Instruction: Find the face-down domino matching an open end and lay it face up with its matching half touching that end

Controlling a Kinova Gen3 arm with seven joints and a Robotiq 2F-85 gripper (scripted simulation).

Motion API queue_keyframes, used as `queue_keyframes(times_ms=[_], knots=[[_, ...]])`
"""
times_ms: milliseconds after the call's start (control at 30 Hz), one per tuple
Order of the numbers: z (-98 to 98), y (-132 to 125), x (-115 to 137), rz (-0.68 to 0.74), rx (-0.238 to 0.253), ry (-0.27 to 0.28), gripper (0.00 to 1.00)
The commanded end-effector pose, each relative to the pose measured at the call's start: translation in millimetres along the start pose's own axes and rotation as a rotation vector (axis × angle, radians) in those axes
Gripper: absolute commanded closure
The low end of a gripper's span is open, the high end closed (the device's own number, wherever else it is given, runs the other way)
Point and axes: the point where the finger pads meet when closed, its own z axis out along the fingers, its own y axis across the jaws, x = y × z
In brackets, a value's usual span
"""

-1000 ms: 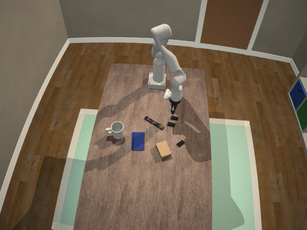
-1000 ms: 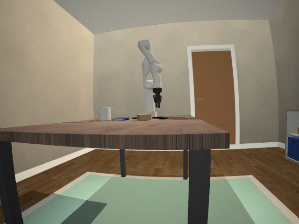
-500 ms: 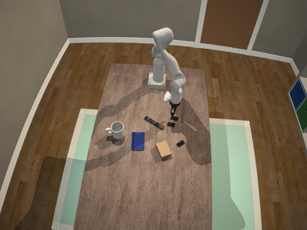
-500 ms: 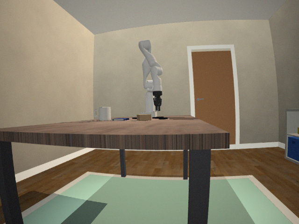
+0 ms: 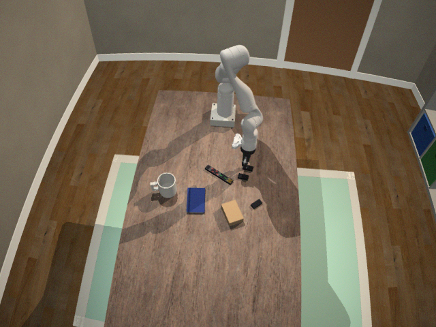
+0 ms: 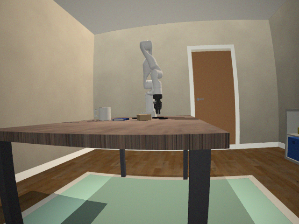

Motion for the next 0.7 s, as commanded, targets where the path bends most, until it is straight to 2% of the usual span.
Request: queue_keyframes(times_ms=[0,667], knots=[[4.6,-0.4,-0.4,0.000,0.002,-0.001,0.52],[10.9,-0.3,-0.4,0.000,0.002,-0.001,0.52]])
